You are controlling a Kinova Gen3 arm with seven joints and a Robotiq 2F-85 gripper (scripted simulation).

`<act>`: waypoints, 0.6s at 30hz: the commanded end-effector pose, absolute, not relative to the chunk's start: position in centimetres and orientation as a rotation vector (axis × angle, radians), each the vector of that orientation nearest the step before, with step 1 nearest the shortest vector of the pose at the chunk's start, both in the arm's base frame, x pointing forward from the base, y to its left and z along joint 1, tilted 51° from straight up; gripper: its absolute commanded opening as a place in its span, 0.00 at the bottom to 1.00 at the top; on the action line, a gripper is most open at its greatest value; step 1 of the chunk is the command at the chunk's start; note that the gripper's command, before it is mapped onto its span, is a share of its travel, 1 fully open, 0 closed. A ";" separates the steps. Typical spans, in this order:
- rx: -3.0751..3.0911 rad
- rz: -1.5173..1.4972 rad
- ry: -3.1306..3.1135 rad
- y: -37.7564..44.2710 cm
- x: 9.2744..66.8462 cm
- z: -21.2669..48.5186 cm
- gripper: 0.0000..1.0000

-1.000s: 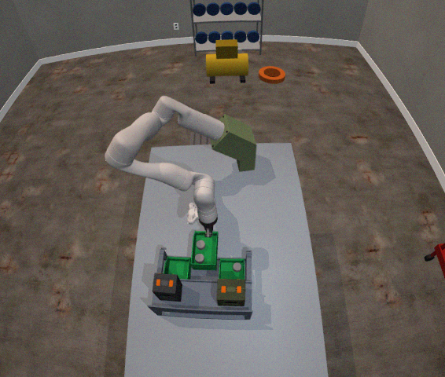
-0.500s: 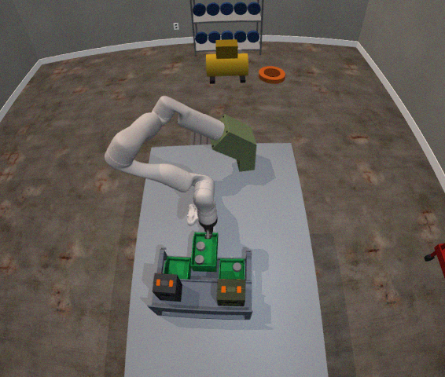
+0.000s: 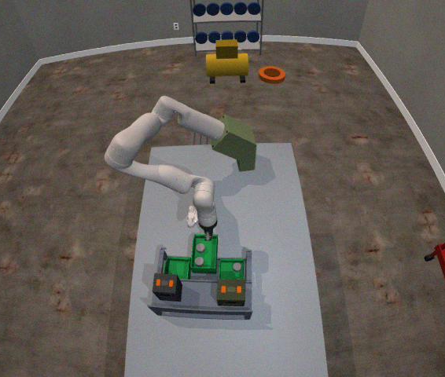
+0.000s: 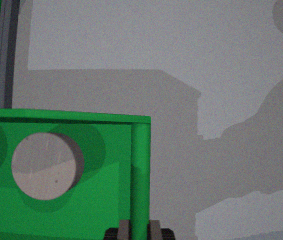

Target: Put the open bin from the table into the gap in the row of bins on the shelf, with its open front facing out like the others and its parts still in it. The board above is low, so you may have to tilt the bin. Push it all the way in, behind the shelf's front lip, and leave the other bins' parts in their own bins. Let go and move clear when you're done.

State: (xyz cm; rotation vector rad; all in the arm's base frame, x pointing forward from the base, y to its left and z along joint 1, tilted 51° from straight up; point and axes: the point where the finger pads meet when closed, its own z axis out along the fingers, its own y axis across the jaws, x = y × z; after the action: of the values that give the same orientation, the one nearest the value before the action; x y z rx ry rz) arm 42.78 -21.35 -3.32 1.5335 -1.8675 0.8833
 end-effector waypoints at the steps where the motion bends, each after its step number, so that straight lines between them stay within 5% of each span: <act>1: 1.536 0.885 -1.868 -21.3 43.0 -3.3 0.10; 18: 1.536 0.885 -1.868 -21.4 44.0 -3.1 0.10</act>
State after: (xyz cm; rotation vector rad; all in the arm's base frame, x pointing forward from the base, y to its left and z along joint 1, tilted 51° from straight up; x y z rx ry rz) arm 43.70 -21.50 -3.20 1.5334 -1.8676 0.8830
